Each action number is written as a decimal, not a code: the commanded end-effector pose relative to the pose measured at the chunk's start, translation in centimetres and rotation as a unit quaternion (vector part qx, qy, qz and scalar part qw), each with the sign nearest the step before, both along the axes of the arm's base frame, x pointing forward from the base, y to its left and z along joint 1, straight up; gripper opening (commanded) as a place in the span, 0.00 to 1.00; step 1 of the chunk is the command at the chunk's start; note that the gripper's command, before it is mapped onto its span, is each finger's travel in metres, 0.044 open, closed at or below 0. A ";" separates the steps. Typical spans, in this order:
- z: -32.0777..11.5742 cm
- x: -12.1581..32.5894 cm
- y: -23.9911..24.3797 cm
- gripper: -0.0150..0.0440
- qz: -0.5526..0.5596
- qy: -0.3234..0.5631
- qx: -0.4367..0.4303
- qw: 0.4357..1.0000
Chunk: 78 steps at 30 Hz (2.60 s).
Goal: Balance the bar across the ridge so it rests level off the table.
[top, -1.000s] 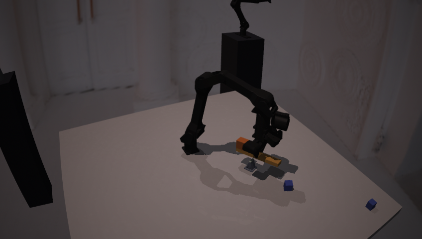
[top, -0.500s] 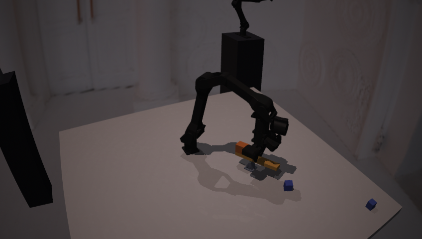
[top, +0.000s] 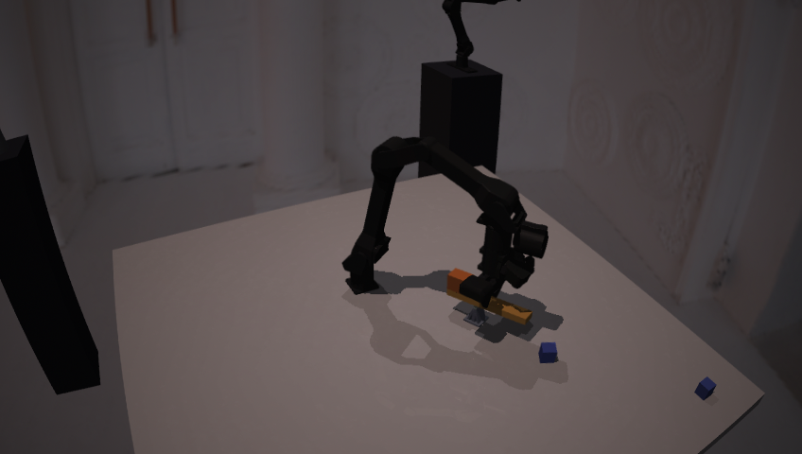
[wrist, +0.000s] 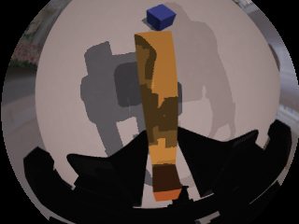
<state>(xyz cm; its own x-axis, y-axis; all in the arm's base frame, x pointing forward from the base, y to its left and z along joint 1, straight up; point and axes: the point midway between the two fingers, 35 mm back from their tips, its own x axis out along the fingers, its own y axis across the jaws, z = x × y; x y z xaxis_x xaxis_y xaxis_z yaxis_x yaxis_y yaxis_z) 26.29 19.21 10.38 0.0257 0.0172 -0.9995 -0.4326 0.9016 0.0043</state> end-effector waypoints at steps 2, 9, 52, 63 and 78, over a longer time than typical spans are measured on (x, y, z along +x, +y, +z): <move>-0.1 0.0 0.0 0.25 0.001 0.001 0.000 1.000; -0.1 0.0 0.0 0.25 0.001 0.001 0.000 1.000; -0.5 0.0 0.0 0.25 0.001 0.001 0.000 1.000; -0.6 0.0 0.0 0.25 0.001 0.001 0.000 1.000; -0.7 0.0 0.0 0.25 0.001 0.001 0.000 1.000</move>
